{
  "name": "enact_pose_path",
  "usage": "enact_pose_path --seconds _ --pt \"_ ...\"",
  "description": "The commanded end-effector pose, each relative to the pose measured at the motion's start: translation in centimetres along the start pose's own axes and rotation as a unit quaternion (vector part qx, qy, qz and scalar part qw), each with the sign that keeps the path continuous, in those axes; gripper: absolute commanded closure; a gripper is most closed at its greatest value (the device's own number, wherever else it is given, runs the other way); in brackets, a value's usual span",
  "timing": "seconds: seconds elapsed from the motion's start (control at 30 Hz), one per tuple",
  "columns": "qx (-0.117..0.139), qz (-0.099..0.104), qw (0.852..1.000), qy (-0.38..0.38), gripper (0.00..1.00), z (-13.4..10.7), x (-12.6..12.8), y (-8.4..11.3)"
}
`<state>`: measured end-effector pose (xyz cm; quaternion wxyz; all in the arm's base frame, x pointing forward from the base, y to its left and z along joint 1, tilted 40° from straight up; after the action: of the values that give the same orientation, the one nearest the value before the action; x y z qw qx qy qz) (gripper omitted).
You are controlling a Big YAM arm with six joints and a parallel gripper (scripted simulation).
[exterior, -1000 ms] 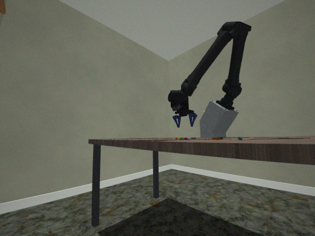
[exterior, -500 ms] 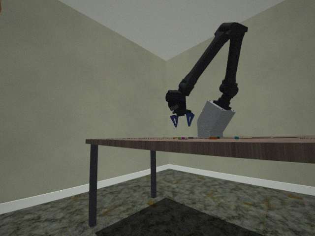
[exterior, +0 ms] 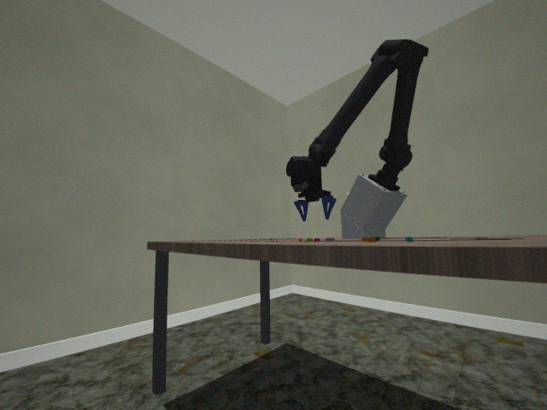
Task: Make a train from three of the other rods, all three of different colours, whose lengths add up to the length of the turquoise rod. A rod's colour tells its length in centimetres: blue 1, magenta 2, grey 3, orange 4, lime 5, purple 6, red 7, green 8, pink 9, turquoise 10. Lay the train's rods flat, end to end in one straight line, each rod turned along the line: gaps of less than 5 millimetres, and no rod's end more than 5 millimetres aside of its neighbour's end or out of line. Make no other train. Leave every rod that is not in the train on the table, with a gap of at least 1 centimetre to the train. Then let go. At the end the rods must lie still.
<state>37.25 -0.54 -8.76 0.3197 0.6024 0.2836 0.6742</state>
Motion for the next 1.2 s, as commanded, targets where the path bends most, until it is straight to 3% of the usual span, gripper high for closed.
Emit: enact_pose_path --seconds 0.0,0.33,0.6,0.63,0.73,0.77,0.9,0.93,1.13,1.17 --pt "0.000 0.000 1.000 0.002 0.00 0.4 0.5 -0.2" --pt "-0.001 0.000 1.000 0.003 0.00 0.5 0.6 -0.1" --pt "-0.006 -0.004 0.996 0.091 0.00 1.1 2.8 0.4" --pt "-0.006 -0.007 0.991 0.133 0.00 0.9 3.8 0.3" --pt "0.008 -0.002 0.993 0.121 0.00 0.3 3.2 -0.5" --pt "-0.005 -0.009 0.983 0.184 0.00 1.0 5.2 0.3" --pt "0.008 -0.003 0.985 0.172 0.00 0.6 4.6 -0.5" --pt "-0.004 -0.010 0.970 0.241 0.00 0.9 6.7 0.2" --pt "0.004 -0.005 0.974 0.228 0.00 0.8 5.9 -0.3" --pt "-0.003 -0.010 0.953 0.303 0.00 0.8 8.4 0.2"
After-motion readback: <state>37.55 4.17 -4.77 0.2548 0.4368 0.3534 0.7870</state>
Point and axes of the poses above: the point where the finger pads meet when closed, its own y axis back along the fingers, its own x axis across the jaws, z = x × y, the point moved 6 cm from there along y, back along the fingers, and after that the axes turned 7 degrees about -y, right-handed, at the moved point
